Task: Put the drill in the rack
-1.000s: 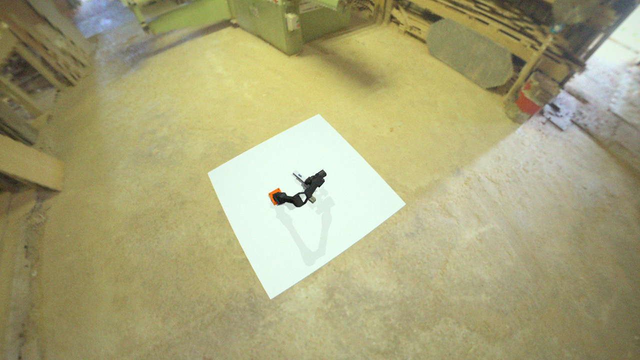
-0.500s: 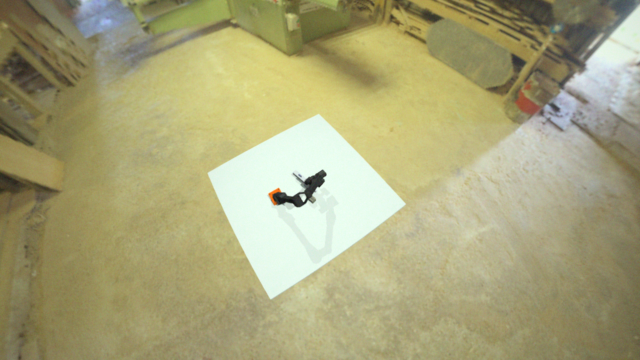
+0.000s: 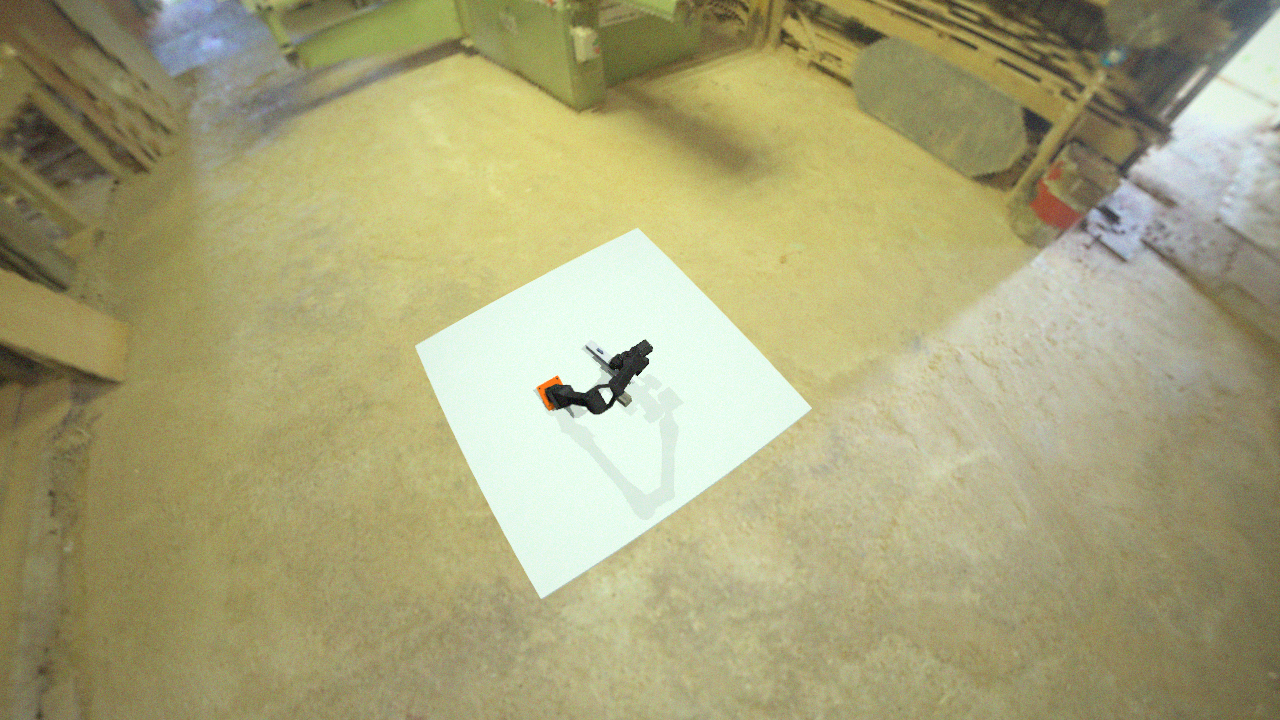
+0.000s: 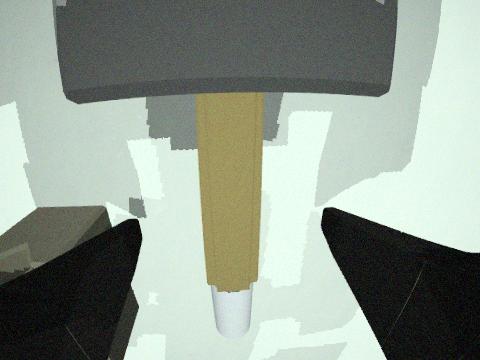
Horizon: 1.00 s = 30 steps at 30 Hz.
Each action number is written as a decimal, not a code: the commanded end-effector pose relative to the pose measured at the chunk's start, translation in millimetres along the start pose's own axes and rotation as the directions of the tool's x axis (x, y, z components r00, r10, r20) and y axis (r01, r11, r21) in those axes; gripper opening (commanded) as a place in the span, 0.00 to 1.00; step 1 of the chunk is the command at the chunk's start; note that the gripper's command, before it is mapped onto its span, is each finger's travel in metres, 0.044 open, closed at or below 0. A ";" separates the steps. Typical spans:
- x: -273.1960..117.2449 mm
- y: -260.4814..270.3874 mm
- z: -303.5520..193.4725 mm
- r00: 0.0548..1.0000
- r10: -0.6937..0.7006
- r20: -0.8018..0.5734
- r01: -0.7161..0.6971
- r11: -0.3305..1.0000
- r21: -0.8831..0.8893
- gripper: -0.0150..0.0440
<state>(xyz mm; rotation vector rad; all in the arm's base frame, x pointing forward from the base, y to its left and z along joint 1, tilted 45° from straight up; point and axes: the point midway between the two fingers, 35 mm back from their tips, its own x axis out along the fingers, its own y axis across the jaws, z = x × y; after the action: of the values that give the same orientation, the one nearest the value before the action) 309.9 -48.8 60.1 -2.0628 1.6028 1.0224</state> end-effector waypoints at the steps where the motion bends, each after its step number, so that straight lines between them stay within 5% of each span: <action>1: -0.4 -0.4 -0.2 1.000 -0.002 0.000 0.002 1.000 0.001 0.78; 11: -0.4 -0.4 -0.2 1.000 -0.002 0.000 0.002 1.000 0.001 0.33; 30: -3.0 2.2 -0.2 1.000 0.005 0.003 -0.005 1.000 -0.002 0.25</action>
<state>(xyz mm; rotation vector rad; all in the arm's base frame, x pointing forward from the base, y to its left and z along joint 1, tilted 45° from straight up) 307.9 -48.9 61.6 -2.0579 1.6102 1.0252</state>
